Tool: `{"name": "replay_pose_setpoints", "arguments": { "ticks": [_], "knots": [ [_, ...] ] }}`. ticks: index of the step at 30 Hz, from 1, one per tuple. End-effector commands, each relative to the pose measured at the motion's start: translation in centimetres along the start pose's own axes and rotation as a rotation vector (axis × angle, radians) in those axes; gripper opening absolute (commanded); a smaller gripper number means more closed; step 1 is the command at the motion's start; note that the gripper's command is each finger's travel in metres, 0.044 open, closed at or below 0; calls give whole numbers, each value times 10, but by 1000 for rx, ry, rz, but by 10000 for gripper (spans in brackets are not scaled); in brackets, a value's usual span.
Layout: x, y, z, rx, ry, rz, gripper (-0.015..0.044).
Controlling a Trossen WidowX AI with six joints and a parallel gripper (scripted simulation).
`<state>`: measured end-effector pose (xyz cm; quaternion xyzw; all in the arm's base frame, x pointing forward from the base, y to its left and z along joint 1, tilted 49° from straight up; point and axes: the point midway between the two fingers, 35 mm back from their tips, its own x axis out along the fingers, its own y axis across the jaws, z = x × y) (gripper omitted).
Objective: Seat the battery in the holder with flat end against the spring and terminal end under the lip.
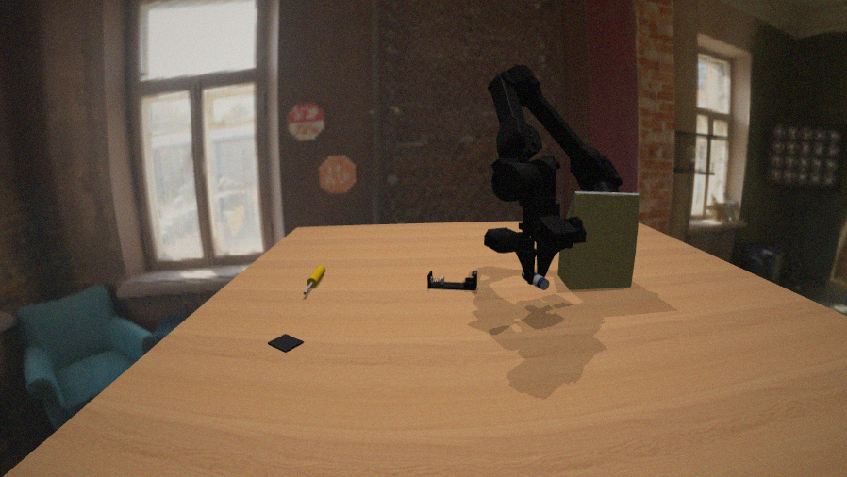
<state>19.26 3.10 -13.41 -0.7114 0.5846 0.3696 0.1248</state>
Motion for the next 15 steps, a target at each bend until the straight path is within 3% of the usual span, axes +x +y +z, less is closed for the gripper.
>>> {"name": "replay_pose_setpoints", "arguments": {
  "ticks": [1,15],
  "knots": [
    [-8,0,0,3,-2,4,62],
    [-22,-48,-45,797,-19,-1,62]
  ]
}}
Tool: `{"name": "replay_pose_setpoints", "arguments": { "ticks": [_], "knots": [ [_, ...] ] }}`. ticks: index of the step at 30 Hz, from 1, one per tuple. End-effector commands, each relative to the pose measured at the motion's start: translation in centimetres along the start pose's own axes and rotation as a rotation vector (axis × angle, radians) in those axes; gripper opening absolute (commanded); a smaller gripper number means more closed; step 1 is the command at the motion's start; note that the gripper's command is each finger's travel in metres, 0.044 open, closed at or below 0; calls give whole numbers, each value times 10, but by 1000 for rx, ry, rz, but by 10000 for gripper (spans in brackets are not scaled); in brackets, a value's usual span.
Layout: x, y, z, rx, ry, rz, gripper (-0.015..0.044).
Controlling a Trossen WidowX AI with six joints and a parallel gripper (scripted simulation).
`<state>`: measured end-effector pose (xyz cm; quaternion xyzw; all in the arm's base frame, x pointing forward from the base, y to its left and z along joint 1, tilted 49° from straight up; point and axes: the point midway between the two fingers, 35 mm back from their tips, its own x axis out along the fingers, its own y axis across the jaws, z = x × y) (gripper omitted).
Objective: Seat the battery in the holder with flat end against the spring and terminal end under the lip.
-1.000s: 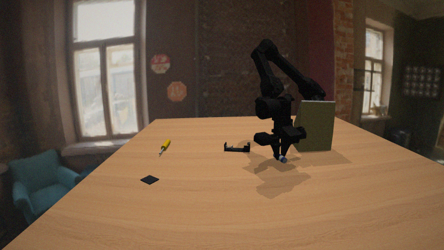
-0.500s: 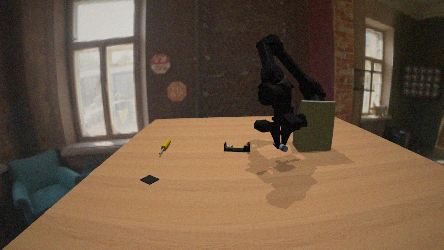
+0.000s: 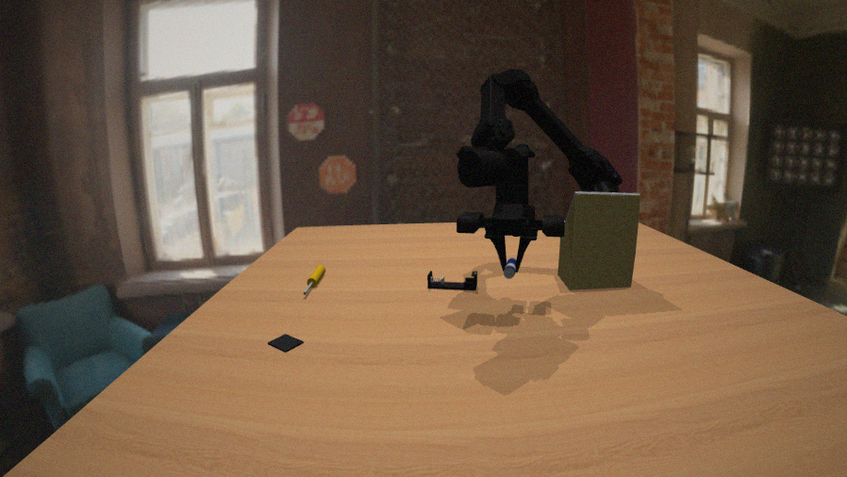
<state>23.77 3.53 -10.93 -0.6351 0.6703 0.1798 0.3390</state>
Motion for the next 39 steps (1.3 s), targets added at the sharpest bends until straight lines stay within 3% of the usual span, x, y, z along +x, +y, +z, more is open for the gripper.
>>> {"name": "replay_pose_setpoints", "arguments": {
  "ticks": [1,20,30,39],
  "knots": [
    [-6,-22,-5,242,-7,-6,62],
    [-19,-119,-66,1461,-15,-2,62],
    [-16,-120,-68,1496,-2,13,62],
    [11,-116,-69,1489,143,141,62]
  ]
}}
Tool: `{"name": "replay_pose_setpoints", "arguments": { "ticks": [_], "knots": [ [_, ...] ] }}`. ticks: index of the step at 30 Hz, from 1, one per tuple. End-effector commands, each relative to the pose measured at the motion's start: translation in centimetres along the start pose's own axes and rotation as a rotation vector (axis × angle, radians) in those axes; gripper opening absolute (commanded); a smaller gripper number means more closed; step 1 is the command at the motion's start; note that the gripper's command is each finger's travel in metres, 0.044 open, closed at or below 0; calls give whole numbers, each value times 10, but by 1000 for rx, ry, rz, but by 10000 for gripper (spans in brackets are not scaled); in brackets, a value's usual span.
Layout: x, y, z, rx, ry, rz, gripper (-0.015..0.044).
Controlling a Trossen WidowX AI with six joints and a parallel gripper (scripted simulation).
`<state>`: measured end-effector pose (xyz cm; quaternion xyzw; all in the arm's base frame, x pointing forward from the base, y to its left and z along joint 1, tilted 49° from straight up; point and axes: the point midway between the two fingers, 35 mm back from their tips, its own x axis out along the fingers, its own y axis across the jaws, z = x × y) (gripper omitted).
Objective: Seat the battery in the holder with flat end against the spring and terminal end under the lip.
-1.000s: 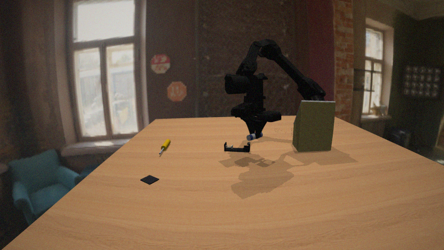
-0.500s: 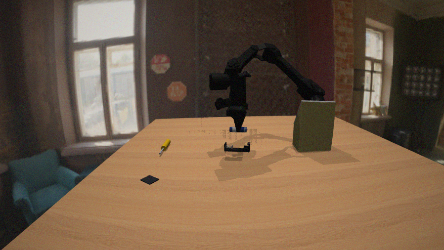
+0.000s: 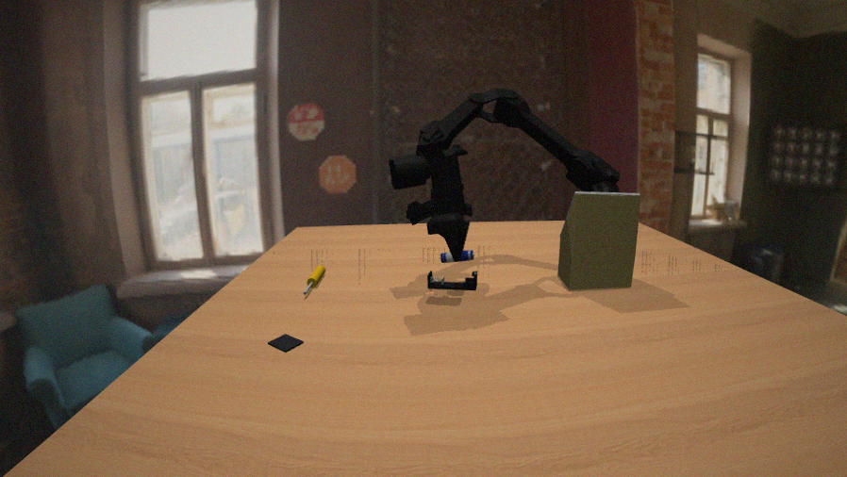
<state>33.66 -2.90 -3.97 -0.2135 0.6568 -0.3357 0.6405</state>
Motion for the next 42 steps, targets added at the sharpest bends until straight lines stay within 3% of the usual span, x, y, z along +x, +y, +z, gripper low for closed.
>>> {"name": "replay_pose_setpoints", "arguments": {
  "ticks": [1,42],
  "knots": [
    [12,0,-1,1,76,0,62],
    [30,0,8,8,311,-3,62]
  ]
}}
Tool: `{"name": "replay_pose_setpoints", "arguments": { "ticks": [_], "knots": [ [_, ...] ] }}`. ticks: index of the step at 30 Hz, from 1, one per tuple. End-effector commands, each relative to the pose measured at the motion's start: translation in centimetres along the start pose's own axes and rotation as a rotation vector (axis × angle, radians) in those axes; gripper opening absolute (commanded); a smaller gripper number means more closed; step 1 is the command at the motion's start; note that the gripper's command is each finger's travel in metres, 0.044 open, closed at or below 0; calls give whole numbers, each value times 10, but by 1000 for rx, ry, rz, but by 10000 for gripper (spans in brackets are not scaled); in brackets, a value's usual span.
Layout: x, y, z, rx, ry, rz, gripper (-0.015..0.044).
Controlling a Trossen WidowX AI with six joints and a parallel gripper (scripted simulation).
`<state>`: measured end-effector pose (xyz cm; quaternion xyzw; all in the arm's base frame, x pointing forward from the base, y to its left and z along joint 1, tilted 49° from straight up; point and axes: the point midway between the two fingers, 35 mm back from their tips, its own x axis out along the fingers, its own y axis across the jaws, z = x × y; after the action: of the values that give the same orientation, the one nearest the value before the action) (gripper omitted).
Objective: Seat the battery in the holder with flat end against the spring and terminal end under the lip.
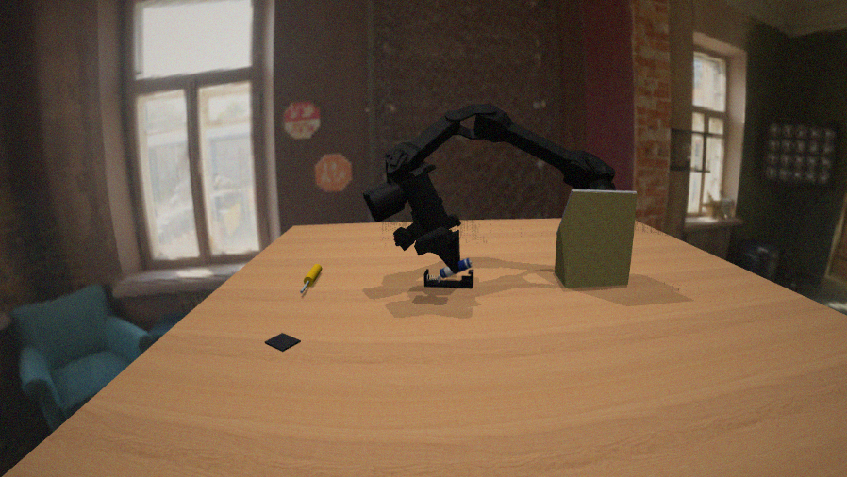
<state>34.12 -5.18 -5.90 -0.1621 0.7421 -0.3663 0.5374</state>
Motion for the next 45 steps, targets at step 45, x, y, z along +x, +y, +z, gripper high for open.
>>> {"name": "replay_pose_setpoints", "arguments": {
  "ticks": [45],
  "knots": [
    [0,0,19,7,93,-1,62]
  ]
}}
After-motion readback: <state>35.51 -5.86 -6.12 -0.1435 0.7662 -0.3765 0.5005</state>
